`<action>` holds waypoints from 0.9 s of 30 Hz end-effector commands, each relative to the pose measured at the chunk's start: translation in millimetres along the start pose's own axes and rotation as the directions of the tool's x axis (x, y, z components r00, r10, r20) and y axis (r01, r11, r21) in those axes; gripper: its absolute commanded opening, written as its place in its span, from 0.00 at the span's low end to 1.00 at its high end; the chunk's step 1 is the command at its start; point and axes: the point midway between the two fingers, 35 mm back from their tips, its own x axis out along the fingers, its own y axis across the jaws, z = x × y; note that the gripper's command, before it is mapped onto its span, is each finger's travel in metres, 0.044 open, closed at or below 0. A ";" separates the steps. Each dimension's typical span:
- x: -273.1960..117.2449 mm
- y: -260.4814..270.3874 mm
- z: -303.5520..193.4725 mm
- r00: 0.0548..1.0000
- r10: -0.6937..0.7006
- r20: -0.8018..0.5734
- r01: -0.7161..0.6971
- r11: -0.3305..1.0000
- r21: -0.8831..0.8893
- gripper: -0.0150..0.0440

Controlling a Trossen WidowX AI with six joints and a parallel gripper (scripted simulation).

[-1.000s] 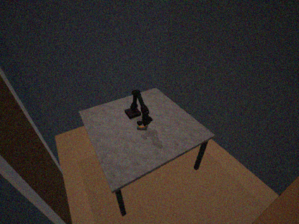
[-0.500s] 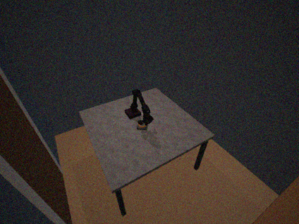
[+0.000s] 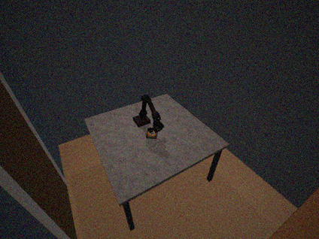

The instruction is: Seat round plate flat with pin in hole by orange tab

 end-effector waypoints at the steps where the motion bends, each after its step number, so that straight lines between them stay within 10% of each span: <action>1: -17.3 0.7 1.5 1.000 0.005 0.007 -0.005 1.000 0.005 0.25; 27: -33.3 -0.8 -0.6 1.000 0.001 0.007 -0.001 1.000 0.002 0.25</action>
